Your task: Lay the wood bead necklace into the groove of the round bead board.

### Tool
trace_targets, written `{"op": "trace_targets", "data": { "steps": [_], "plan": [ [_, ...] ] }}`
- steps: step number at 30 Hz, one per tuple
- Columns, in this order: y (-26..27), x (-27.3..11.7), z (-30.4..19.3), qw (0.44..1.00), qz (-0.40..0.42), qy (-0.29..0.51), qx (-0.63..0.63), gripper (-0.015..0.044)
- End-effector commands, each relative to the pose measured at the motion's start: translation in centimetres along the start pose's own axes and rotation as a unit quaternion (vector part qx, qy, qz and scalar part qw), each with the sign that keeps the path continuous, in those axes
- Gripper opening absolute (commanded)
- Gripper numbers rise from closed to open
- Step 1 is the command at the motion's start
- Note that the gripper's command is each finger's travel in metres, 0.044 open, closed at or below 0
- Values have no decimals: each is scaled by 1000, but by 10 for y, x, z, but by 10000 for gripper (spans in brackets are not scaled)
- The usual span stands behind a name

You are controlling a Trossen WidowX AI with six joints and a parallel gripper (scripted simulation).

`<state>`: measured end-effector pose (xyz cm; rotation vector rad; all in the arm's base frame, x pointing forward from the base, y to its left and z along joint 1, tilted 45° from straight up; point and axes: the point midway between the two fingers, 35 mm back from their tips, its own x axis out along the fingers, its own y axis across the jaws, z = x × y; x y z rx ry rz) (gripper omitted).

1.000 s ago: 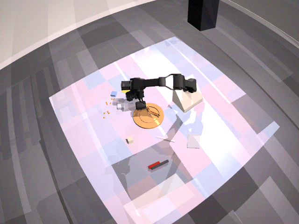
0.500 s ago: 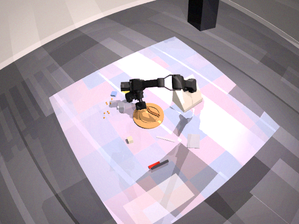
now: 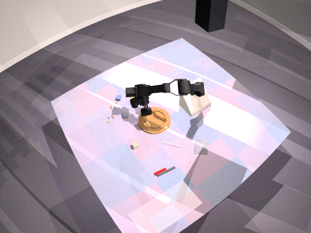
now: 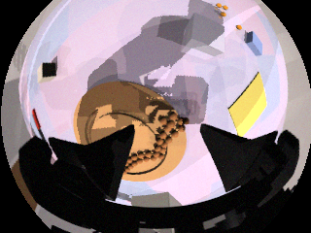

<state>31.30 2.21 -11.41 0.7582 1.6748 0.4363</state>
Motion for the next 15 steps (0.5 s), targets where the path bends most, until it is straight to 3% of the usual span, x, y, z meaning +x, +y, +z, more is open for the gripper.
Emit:
{"op": "trace_targets", "data": {
  "steps": [1, 13, 15],
  "plan": [
    [-1, 10, -5, 1000, 3, 8, 6, 380],
    [-1, 16, -6, 1000, 3, 9, 7, 380],
    [-1, 14, -4, 1000, 1, 7, 3, 327]
  ]
}}
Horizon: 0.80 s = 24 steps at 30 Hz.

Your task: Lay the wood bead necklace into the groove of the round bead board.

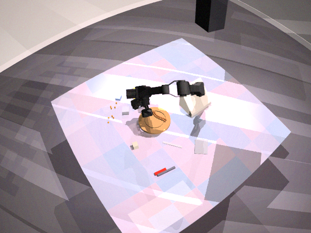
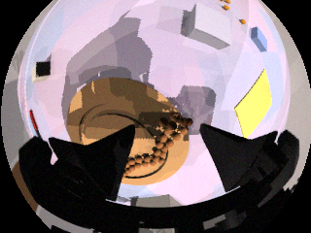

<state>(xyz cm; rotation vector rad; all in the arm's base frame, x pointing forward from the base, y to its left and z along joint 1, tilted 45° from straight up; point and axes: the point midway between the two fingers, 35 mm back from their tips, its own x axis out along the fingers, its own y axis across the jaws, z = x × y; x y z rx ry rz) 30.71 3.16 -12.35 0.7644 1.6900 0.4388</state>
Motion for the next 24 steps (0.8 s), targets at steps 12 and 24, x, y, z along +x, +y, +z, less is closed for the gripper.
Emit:
{"op": "trace_targets", "data": {
  "steps": [12, 24],
  "plan": [
    [0, 0, 0, 1000, 0, 0, 0, 32],
    [0, 0, 0, 1000, 0, 0, 0, 0]
  ]
}}
